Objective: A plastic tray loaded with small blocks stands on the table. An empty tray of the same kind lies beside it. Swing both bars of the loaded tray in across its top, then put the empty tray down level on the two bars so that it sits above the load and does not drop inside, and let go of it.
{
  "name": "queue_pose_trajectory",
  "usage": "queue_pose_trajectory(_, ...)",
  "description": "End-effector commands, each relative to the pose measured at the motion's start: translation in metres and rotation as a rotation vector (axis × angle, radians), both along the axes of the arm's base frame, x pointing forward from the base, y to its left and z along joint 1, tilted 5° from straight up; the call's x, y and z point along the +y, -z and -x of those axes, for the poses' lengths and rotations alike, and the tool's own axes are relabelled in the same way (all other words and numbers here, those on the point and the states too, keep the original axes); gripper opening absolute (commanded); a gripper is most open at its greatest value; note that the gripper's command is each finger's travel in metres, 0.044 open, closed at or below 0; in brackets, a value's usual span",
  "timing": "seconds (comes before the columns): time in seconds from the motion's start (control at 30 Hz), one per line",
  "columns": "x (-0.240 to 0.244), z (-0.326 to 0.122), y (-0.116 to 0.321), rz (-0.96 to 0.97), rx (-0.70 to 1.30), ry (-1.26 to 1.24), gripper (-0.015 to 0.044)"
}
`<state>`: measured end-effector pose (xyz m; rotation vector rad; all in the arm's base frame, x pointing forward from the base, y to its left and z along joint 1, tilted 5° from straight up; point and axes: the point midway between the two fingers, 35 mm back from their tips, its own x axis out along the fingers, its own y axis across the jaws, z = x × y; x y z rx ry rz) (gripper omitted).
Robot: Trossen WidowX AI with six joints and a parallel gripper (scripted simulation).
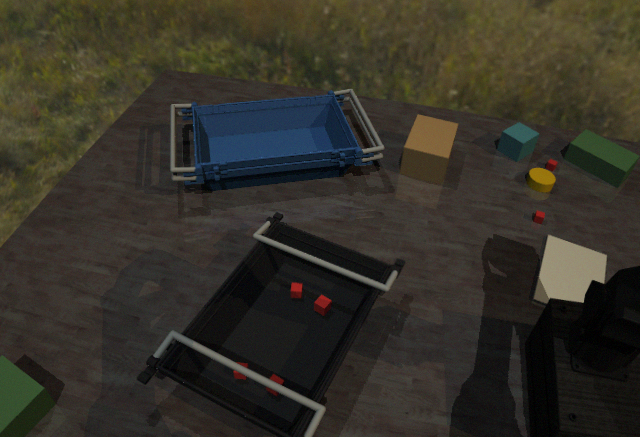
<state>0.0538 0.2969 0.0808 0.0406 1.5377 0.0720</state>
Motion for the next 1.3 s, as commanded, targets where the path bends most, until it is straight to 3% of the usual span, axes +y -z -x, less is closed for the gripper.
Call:
queue_pose_trajectory(0.0,0.013,-0.002,-0.03,-0.041,-0.006,0.002,0.0)
queue_pose_trajectory(0.4,0.017,-0.002,-0.081,-0.042,-0.006,0.002,0.0)
queue_pose_trajectory(1.27,0.017,-0.002,-0.081,-0.042,-0.006,0.002,0.0)
